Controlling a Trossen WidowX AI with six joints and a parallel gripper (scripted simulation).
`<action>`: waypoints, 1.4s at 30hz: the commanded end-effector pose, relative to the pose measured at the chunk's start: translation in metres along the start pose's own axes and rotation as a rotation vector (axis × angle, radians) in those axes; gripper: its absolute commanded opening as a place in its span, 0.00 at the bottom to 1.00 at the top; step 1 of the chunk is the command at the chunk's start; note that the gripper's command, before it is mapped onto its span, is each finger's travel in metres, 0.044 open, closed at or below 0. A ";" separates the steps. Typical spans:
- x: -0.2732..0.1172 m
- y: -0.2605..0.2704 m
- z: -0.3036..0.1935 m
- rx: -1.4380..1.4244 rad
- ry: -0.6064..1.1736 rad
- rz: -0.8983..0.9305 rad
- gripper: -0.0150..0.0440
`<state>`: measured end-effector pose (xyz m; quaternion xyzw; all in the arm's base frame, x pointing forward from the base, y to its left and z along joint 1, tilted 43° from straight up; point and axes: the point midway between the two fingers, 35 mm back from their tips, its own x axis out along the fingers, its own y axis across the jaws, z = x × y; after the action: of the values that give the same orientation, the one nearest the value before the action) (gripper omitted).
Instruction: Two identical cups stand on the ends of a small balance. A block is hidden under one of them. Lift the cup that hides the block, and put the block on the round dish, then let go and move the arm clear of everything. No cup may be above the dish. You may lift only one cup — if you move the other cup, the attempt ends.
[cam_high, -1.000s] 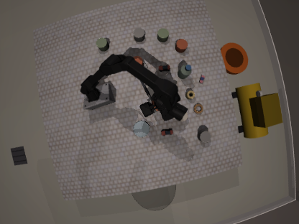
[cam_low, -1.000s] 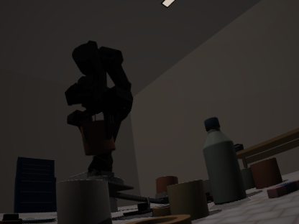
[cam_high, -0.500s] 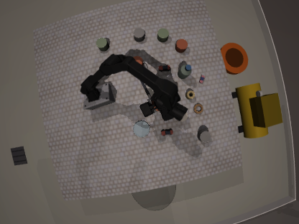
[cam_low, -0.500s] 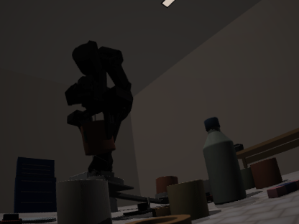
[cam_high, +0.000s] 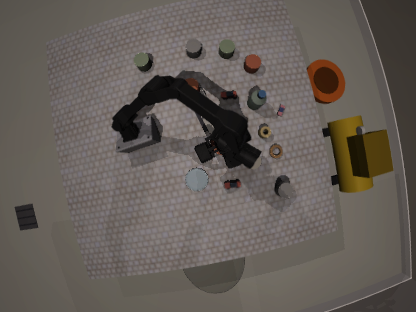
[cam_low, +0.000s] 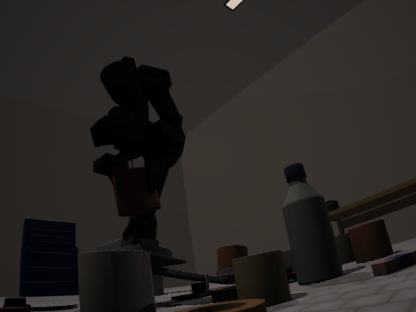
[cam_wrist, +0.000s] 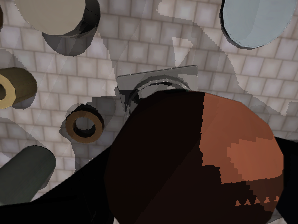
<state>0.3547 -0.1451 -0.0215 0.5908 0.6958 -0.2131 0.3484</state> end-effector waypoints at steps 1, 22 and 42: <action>0.000 -0.004 0.004 0.001 -0.003 0.002 0.25; 0.031 -0.140 0.090 0.007 -0.044 -0.003 0.25; 0.086 -0.263 0.107 0.002 -0.028 -0.006 0.25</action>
<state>0.1328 -0.2222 -0.1794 0.5874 0.6895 -0.2266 0.3580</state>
